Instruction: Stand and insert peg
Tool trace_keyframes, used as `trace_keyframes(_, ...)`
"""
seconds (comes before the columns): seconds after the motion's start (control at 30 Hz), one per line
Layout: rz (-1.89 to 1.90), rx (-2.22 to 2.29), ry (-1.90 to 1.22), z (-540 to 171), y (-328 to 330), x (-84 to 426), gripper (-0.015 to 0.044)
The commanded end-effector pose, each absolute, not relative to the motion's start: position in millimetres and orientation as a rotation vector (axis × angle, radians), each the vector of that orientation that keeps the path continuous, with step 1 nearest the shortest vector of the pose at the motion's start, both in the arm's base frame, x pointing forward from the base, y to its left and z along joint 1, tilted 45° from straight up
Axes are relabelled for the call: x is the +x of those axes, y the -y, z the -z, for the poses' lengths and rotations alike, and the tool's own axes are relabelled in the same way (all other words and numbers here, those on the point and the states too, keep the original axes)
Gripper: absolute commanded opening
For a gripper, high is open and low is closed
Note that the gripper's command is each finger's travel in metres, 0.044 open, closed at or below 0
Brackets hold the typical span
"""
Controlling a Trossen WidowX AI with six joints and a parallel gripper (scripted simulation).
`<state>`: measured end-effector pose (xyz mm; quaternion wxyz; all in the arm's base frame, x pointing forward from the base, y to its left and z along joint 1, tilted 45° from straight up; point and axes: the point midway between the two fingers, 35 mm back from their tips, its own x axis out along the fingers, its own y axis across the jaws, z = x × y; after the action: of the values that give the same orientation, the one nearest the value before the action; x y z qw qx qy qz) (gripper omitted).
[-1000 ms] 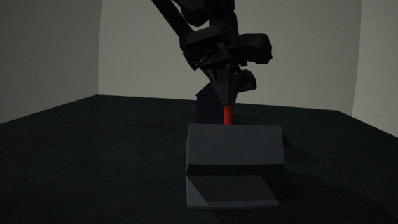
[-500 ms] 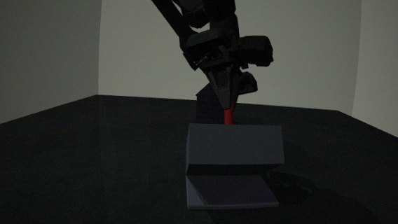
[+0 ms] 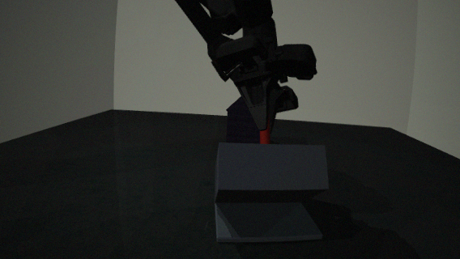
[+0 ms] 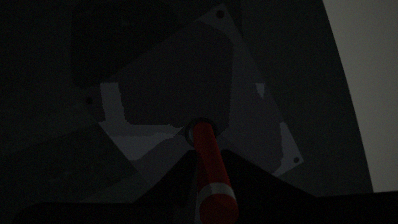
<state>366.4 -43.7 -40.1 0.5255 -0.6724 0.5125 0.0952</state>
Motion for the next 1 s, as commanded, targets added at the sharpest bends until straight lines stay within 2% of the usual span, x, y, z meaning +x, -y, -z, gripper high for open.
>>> trace_keyframes(0.0, -0.237, -1.612, -1.229, 43.7, 44.9, 367.0, 0.0)
trace_keyframes(0.97, -0.236, -1.613, -1.229, 51.0, 51.6, 373.0, 0.0)
